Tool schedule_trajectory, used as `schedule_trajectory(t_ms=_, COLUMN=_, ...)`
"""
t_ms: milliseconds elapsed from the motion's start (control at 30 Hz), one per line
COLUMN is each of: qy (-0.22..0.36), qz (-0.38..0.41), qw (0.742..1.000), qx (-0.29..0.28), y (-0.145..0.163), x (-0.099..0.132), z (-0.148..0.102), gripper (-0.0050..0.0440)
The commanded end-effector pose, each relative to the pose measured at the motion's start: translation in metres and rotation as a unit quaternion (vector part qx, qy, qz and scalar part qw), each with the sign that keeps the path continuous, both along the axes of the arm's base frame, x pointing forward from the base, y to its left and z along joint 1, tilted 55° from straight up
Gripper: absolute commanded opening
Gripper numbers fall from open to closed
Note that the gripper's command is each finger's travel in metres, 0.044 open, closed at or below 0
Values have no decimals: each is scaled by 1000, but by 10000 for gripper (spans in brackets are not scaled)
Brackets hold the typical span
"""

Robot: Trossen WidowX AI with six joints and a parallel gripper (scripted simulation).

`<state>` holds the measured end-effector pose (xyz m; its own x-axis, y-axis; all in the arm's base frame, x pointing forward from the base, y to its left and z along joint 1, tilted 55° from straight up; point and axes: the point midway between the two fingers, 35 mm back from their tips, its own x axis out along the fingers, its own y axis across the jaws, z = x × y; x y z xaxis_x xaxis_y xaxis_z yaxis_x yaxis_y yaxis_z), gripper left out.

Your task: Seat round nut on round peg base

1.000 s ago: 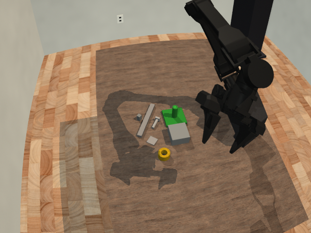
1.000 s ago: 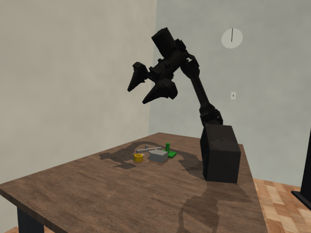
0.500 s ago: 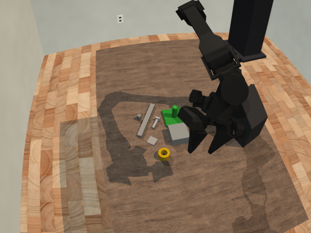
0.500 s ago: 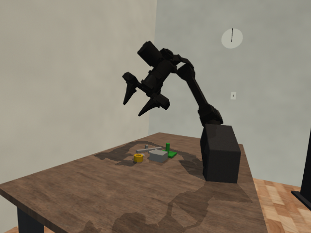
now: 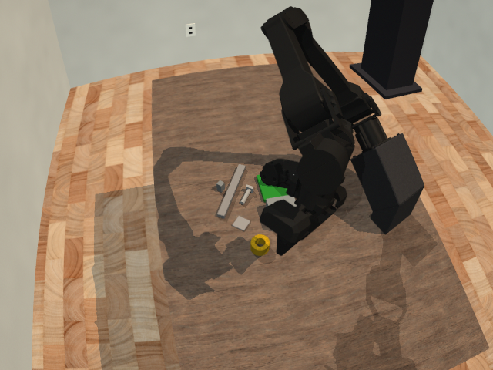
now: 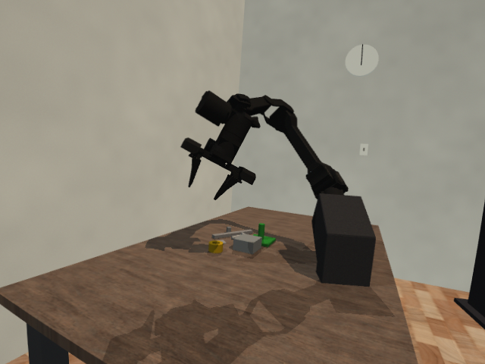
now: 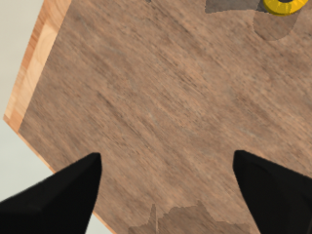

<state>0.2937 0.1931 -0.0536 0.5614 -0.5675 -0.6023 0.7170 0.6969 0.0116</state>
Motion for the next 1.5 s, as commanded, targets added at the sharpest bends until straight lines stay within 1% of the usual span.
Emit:
schedule_trajectory(t_ms=0, qy=55, qz=38, qw=996, qx=-54, y=-18, x=11, z=7, gripper=320)
schedule_trajectory(t_ms=100, qy=93, qz=55, qw=990, qx=-88, y=-29, x=15, z=8, gripper=320)
schedule_trajectory(t_ms=167, qy=93, qz=55, qw=990, qx=-88, y=-29, x=15, z=8, gripper=320)
schedule_trajectory(t_ms=200, qy=122, qz=78, qw=983, qx=-114, y=-33, x=16, z=8, gripper=320)
schedule_trajectory(t_ms=233, qy=136, qz=75, qw=980, qx=-123, y=-43, x=19, z=9, gripper=320)
schedule_trajectory(t_ms=267, qy=149, qz=82, qw=976, qx=-134, y=-46, x=20, z=10, gripper=320)
schedule_trajectory(t_ms=467, qy=228, qz=118, qw=948, qx=-190, y=-69, x=26, z=12, gripper=320)
schedule_trajectory(t_ms=667, qy=308, qz=156, qw=908, qx=-237, y=-92, x=30, z=15, gripper=320)
schedule_trajectory(t_ms=733, qy=308, qz=156, qw=908, qx=-237, y=-92, x=30, z=15, gripper=320)
schedule_trajectory(t_ms=767, qy=337, qz=179, qw=888, qx=-255, y=-95, x=31, z=15, gripper=320)
schedule_trajectory(t_ms=800, qy=353, qz=177, qw=881, qx=-259, y=-104, x=32, z=17, gripper=320)
schedule_trajectory(t_ms=1000, qy=429, qz=218, qw=826, qx=-292, y=-125, x=34, z=20, gripper=320)
schedule_trajectory(t_ms=1233, qy=512, qz=268, qw=751, qx=-320, y=-147, x=35, z=23, gripper=320)
schedule_trajectory(t_ms=1300, qy=512, qz=268, qw=751, qx=-320, y=-147, x=35, z=23, gripper=320)
schedule_trajectory(t_ms=1333, qy=530, qz=283, qw=730, qx=-327, y=-150, x=35, z=23, gripper=320)
schedule_trajectory(t_ms=1367, qy=542, qz=291, qw=716, qx=-329, y=-154, x=35, z=24, gripper=320)
schedule_trajectory(t_ms=1400, qy=549, qz=295, qw=709, qx=-330, y=-156, x=35, z=24, gripper=320)
schedule_trajectory(t_ms=1467, qy=551, qz=297, qw=706, qx=-331, y=-157, x=35, z=24, gripper=320)
